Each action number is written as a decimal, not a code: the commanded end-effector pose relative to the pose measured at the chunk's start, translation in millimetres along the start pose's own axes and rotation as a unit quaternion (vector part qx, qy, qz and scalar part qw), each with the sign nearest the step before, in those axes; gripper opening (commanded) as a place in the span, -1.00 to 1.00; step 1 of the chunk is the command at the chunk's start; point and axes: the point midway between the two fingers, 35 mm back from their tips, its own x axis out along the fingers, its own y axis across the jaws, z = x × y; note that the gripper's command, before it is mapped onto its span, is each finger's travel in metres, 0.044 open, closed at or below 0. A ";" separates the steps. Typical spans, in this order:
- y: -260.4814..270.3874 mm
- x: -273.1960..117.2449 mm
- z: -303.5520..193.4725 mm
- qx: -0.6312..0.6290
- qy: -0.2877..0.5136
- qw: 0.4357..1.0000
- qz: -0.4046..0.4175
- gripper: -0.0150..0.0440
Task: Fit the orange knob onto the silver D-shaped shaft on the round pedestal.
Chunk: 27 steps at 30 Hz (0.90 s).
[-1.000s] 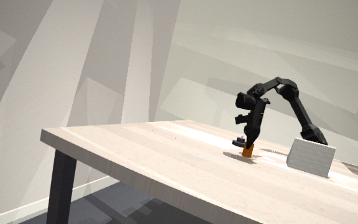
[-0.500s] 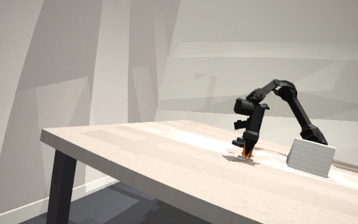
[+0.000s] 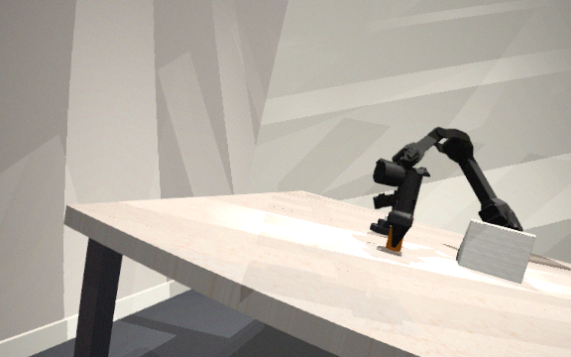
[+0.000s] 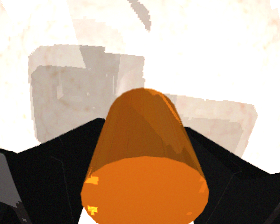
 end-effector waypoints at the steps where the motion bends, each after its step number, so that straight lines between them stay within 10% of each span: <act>1: -0.5 0.5 0.1 -0.003 -0.001 1.000 -0.002 0.02; 9: 1.0 -9.7 2.4 -0.003 -0.001 1.000 -0.001 -0.49; 27: 5.3 -65.0 9.0 -0.004 -0.002 1.000 0.002 -0.49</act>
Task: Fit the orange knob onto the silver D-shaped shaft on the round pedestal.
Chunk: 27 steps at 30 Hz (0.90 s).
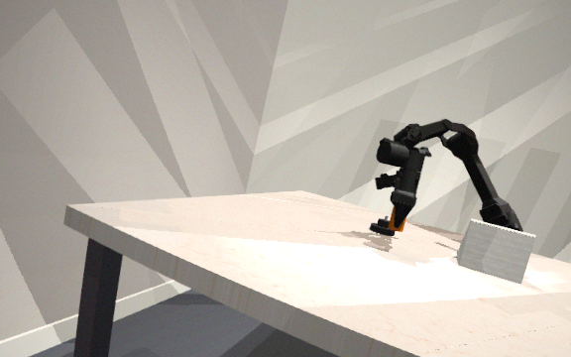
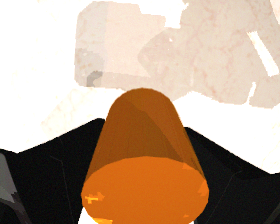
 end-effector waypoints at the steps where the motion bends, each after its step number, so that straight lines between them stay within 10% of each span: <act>1: 2.0 -14.3 2.4 0.004 -0.002 1.000 0.005 -0.49; 27: 0.6 -86.2 2.9 0.005 -0.001 1.000 0.003 -0.49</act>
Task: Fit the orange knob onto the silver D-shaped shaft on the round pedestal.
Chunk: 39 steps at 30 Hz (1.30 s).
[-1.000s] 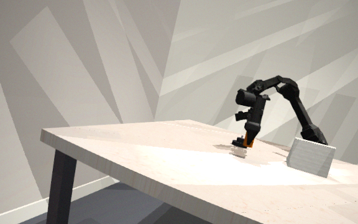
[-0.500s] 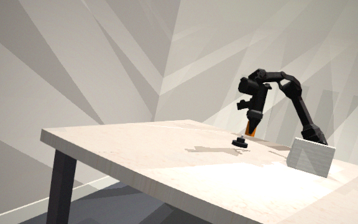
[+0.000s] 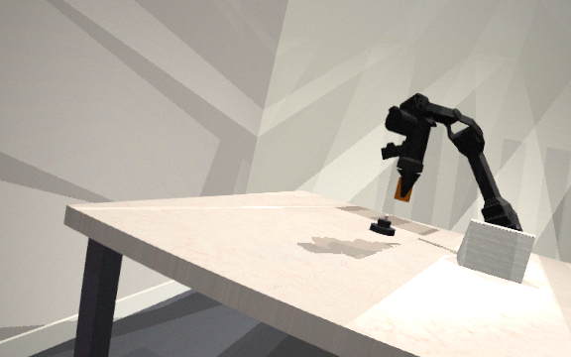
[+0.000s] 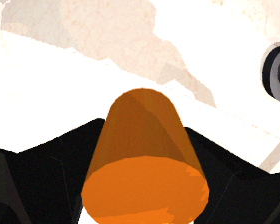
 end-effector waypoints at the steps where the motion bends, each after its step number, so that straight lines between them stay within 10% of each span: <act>1: -1.1 -4.6 1.1 0.004 0.001 1.000 0.003 -0.49; 39: -114.3 20.7 39.4 0.001 -0.003 1.000 0.014 -0.49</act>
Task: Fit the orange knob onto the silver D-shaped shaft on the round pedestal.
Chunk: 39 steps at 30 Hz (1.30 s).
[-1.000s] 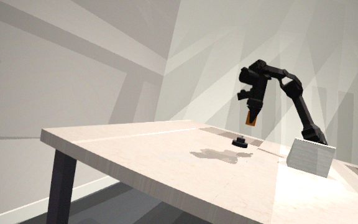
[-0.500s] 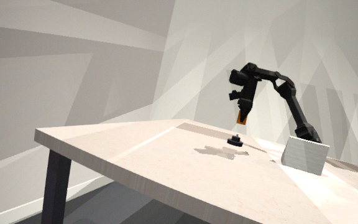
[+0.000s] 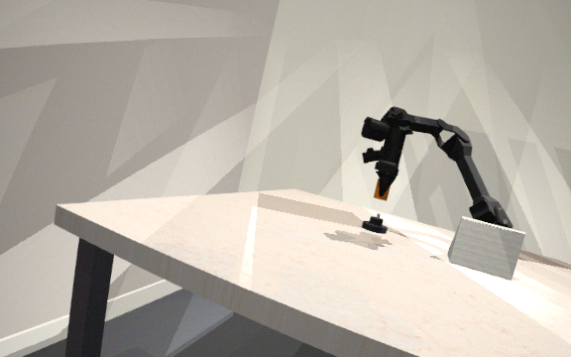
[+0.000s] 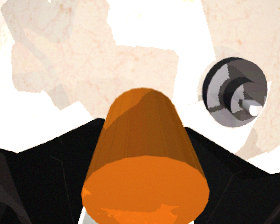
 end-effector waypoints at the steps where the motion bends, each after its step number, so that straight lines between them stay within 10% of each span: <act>1: -11.9 1.4 1.6 -0.003 -0.004 1.000 -0.002 -0.49; 39: -112.0 26.3 0.2 0.025 -0.001 0.999 -0.019 -0.49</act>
